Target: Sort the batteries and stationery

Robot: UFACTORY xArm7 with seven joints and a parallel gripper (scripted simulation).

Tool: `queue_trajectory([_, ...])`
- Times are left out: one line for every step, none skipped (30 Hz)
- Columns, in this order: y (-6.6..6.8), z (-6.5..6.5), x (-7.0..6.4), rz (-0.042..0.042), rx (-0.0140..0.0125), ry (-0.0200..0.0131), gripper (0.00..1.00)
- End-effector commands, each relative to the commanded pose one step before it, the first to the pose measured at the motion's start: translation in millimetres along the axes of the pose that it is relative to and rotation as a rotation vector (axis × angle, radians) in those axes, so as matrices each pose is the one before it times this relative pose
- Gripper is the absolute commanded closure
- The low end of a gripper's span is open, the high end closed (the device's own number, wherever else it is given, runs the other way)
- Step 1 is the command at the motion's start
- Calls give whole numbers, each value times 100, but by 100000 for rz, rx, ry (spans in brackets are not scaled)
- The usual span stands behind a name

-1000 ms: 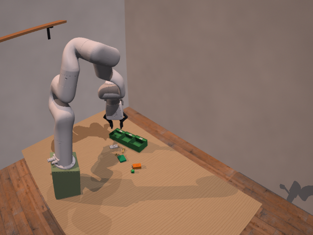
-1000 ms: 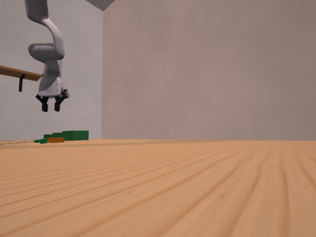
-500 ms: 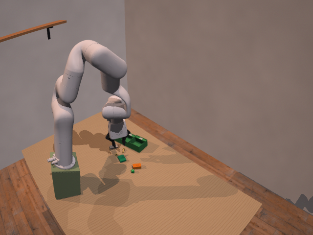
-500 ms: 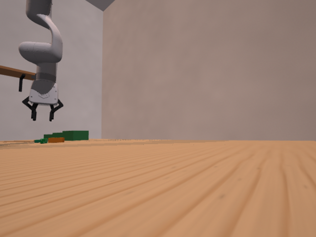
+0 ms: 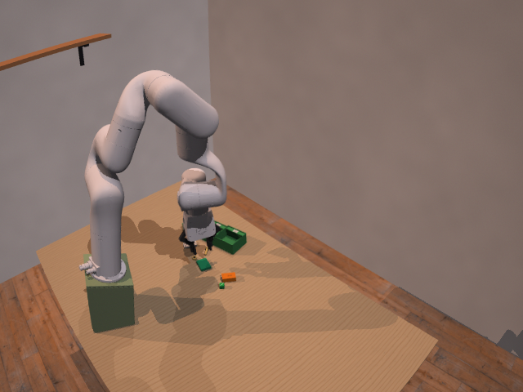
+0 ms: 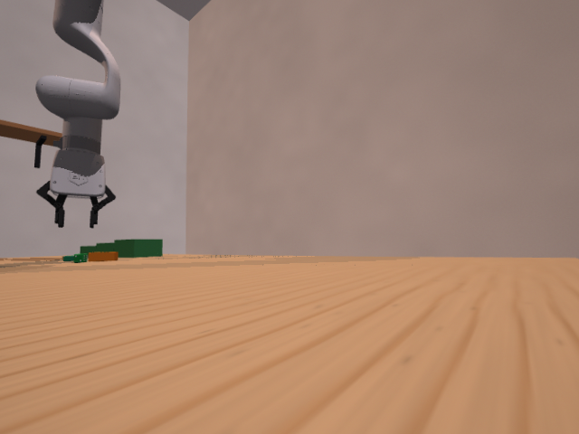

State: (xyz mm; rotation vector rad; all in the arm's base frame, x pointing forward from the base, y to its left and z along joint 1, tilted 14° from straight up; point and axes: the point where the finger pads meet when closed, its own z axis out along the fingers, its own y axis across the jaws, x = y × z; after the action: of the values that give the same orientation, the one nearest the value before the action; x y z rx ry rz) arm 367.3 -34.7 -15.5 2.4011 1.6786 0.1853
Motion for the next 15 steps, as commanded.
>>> queue_trajectory([61,-15,71,181,-1245,-64,44])
queue_trajectory([0,0,0,0,0,0,44])
queue_trajectory([-6,0,17,0,0,0,44])
queue_trajectory([-3,-2,16,0,1,0,44])
queue_trajectory([-5,1,16,0,-1,0,44])
queue_trajectory([-5,1,16,0,-1,0,44])
queue_trajectory([-3,-1,16,0,1,0,44])
queue_trajectory([-5,1,14,0,-1,0,44])
queue_trajectory([-2,-1,13,0,1,0,44])
queue_trajectory([-3,1,11,0,-1,0,44])
queue_trajectory([-1,-1,10,0,1,0,44])
queue_trajectory([-3,1,8,0,-1,0,44])
queue_trajectory([0,-1,7,0,1,0,44])
queue_trajectory([-2,1,6,0,-1,0,44])
queue_trajectory([0,-1,6,0,1,0,44])
